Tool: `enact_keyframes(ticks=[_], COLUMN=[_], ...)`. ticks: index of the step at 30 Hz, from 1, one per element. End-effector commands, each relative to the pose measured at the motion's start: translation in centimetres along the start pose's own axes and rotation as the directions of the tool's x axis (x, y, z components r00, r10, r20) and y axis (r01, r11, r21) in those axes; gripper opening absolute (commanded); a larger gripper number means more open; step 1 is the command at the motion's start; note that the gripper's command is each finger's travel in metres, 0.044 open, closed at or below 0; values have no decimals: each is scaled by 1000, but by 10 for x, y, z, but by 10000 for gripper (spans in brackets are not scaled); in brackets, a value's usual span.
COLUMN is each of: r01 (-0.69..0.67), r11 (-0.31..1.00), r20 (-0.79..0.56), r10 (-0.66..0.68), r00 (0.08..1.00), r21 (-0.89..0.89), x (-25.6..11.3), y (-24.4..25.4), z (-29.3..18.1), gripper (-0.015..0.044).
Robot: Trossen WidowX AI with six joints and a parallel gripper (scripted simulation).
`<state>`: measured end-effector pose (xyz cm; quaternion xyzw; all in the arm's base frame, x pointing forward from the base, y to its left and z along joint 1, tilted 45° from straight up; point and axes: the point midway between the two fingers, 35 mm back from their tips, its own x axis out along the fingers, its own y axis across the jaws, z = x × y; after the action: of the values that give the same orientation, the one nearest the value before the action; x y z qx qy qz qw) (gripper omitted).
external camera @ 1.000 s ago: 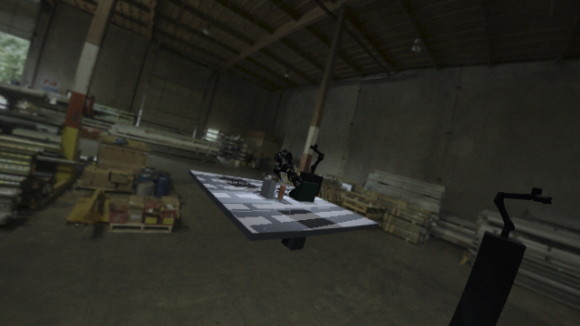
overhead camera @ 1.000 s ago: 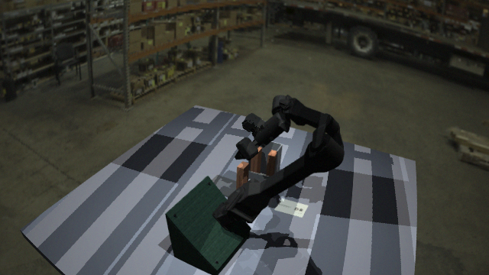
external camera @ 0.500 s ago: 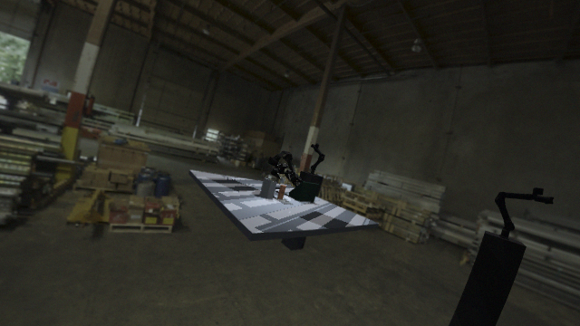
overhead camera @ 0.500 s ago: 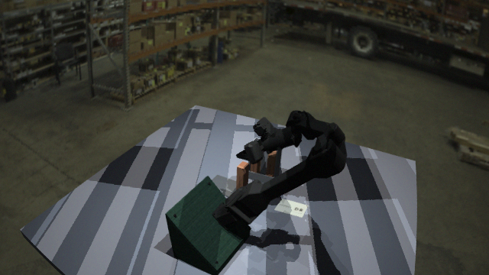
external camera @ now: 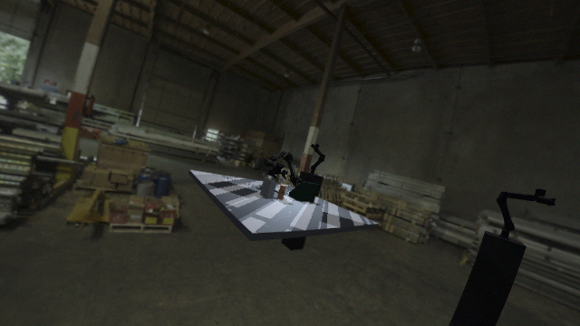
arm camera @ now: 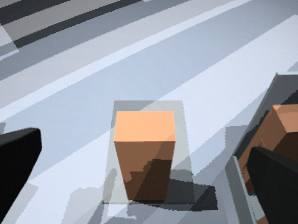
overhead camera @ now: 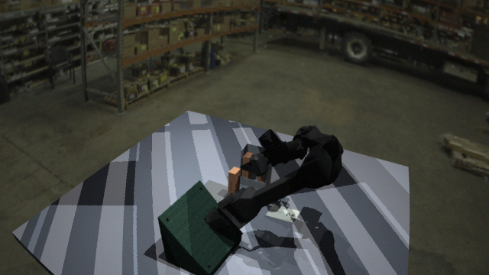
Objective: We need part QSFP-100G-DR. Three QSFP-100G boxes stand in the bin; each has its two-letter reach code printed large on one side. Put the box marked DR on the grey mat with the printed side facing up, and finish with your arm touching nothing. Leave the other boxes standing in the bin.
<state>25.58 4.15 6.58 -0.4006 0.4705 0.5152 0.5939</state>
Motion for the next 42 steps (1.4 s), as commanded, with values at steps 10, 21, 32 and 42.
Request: enact_keyframes(ticks=[10, 21, 32, 42], r01=[-6, -5, -5, -5], r11=[1000, 1000, 1000, 1000], r20=[1, 0, -1, -1], r10=[6, 5, 5, 5], r00=[1000, 1000, 1000, 1000], r21=[-1, -1, -1, -1], x=[-26, -16, -7, 4], y=[2, -1, -2, -4], z=[-25, -40, -55, -62], gripper=[440, 440, 440, 440])
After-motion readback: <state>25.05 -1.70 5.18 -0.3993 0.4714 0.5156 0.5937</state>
